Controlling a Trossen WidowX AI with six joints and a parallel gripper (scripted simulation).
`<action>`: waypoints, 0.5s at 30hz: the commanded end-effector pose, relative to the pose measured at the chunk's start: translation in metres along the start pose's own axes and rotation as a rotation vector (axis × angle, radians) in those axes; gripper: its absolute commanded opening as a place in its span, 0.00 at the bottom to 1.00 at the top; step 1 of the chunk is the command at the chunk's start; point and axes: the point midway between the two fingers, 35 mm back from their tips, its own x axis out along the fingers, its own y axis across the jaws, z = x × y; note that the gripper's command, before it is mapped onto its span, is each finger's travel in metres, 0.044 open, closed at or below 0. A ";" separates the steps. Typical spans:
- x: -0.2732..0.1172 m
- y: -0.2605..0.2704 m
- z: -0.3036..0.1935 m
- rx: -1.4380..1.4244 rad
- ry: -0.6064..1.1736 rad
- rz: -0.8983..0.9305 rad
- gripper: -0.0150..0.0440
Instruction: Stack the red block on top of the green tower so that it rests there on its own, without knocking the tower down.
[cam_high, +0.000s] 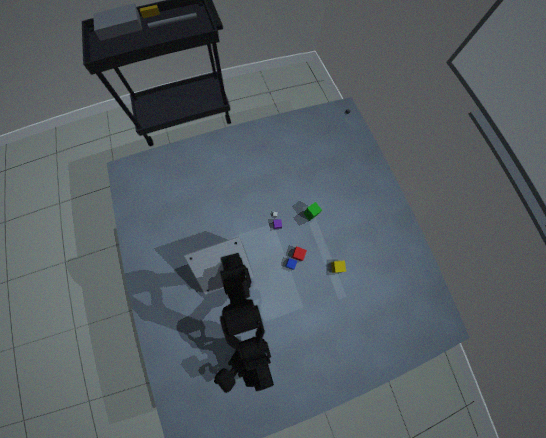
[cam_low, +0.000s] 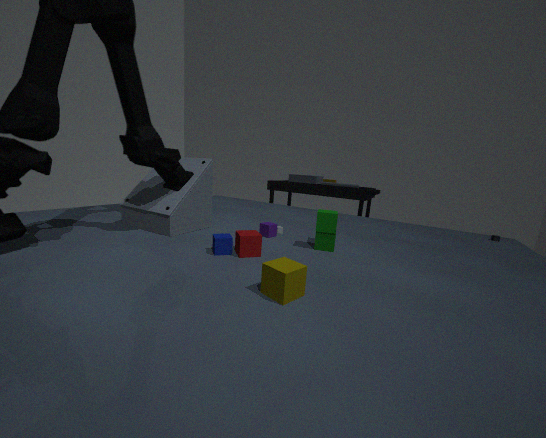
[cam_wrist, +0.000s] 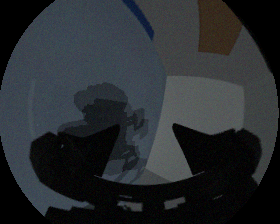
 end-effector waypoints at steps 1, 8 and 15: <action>-0.018 0.022 0.030 -0.010 -0.086 0.097 1.00; -0.054 0.055 0.068 -0.038 -0.210 0.244 1.00; -0.100 0.087 0.097 -0.077 -0.323 0.393 1.00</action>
